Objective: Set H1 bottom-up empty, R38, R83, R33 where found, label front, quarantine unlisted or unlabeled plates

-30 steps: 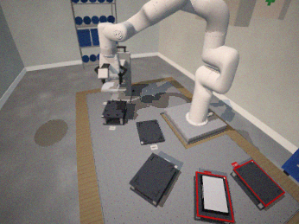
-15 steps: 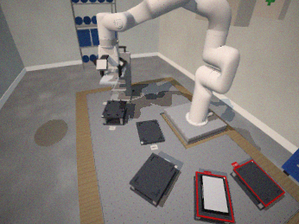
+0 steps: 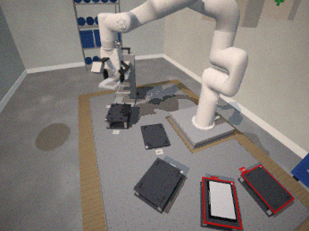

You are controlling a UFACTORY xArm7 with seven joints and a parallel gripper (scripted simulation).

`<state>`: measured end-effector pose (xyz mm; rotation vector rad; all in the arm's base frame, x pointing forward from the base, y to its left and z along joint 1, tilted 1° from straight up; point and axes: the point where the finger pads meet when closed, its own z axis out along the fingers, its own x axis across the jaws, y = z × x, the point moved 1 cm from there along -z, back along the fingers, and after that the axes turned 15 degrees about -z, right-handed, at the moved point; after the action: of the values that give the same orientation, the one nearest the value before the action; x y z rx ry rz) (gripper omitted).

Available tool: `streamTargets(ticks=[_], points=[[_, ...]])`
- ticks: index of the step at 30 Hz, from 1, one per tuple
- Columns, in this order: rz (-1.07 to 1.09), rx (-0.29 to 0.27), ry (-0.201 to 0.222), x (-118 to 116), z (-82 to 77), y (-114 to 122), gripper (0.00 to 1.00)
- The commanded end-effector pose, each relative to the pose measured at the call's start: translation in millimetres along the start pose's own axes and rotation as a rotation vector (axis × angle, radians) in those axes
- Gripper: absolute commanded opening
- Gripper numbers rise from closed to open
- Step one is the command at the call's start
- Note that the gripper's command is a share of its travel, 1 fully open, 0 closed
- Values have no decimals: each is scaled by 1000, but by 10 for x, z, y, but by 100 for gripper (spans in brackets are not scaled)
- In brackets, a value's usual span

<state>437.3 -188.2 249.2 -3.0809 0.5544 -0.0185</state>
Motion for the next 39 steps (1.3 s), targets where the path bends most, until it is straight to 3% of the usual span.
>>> streamTargets(ticks=[1, 39], points=[[168, -8, 9, 10, -18, -3, 0], [1234, -2, 13, 10, -18, -3, 0]])
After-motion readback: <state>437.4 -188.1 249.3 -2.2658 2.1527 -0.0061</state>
